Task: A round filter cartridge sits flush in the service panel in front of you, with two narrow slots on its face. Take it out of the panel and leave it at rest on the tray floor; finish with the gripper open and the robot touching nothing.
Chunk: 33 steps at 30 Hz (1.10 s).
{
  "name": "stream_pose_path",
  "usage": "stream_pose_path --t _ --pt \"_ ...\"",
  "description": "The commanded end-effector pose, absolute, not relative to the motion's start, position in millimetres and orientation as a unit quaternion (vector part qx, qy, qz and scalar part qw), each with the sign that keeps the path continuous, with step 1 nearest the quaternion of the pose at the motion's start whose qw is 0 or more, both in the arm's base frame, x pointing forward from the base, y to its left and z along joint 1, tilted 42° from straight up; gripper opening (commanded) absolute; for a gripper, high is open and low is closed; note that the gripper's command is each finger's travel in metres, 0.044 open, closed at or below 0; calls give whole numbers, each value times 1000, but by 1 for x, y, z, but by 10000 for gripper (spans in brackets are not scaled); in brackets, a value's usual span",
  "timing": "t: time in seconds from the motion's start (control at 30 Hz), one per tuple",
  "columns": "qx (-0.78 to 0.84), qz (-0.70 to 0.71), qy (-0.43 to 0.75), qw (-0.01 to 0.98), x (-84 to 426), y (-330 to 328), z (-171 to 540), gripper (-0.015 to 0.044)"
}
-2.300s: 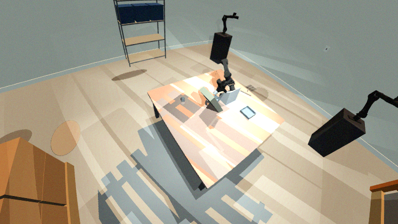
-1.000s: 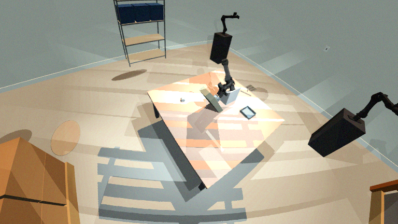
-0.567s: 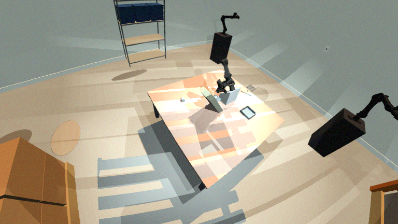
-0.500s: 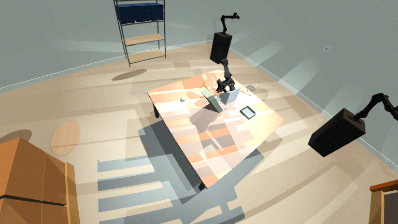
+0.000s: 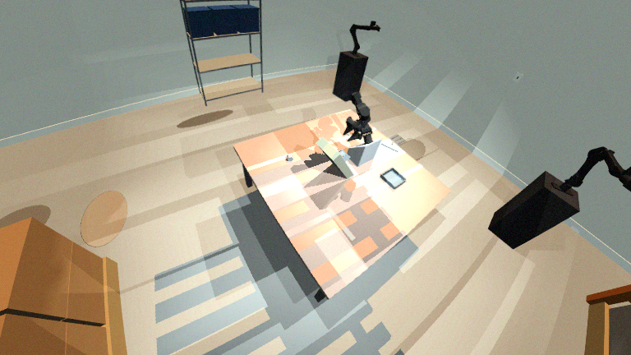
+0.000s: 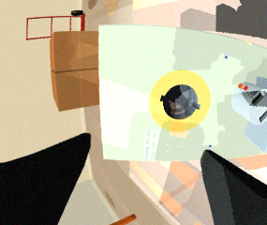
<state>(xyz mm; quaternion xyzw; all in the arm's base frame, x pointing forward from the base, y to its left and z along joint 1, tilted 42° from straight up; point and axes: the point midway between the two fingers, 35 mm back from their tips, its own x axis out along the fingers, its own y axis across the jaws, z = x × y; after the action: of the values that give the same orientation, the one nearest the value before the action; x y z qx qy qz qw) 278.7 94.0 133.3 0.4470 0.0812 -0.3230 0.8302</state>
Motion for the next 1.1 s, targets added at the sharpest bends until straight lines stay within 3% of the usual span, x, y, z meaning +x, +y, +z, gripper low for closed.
stream_pose_path --t 0.0,0.2,0.43,1.07 --pt "314 -336 146 876 276 82 122 309" --pt "10 -317 304 898 262 50 90 305" --pt "-278 -225 469 807 240 17 62 305" --pt "-285 -222 473 804 240 15 59 305"
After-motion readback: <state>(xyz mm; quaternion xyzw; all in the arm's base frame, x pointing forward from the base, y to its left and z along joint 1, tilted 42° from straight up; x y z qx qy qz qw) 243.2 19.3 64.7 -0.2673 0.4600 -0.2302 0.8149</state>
